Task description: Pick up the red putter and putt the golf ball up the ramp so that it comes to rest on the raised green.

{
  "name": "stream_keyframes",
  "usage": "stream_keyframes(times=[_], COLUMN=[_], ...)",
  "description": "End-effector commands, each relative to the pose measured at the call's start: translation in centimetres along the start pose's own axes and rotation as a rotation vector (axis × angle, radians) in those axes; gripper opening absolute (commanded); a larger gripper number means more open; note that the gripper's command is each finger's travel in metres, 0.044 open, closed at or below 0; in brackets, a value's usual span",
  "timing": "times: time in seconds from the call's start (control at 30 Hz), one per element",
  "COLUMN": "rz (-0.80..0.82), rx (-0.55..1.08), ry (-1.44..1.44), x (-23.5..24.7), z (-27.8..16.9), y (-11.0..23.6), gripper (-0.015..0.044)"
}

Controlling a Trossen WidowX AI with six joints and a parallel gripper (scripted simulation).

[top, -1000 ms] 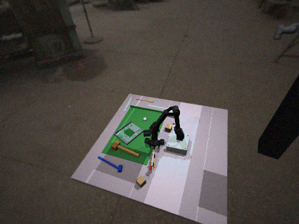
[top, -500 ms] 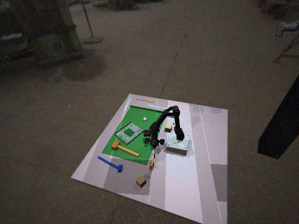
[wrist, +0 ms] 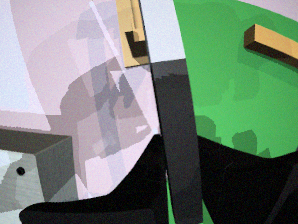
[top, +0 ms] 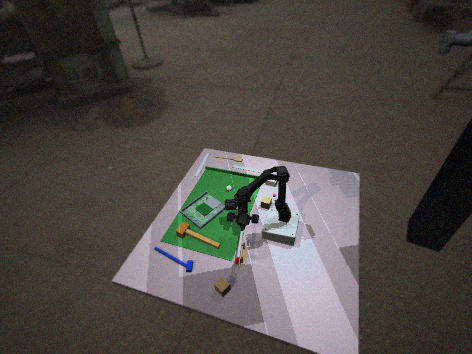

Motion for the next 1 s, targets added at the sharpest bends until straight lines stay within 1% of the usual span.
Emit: stream_keyframes(times=[0.0, 0.13, 0.17, 0.2, 0.3, 0.97], rz=[-0.004, -0.003, -0.003, -0.006, -0.011, -0.092], rx=[-0.006, -0.007, -0.007, -0.002, 0.004, 0.093], ry=[-0.002, -0.002, -0.002, 0.000, -0.039, -0.642], x=[0.0, 0.3, 0.3, 0.1, 0.0, -0.9], z=[0.6, 1.2, 1.2, 0.9, 0.3, -8.8], y=[2.3, 4.6, 4.7, 3.8, 4.0, 6.9], gripper=[0.0000, 0.0000, 0.0000, 0.0000, 0.0000, 0.0000])
Point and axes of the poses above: the point midway between the two fingers, 35 mm back from their tips, its own y axis back along the fingers, its own x axis across the jaws, z = x × y, the point moved 4 cm from there along y, back along the fingers, and after that the axes turned 10 degrees about y, right-handed, at the moved point
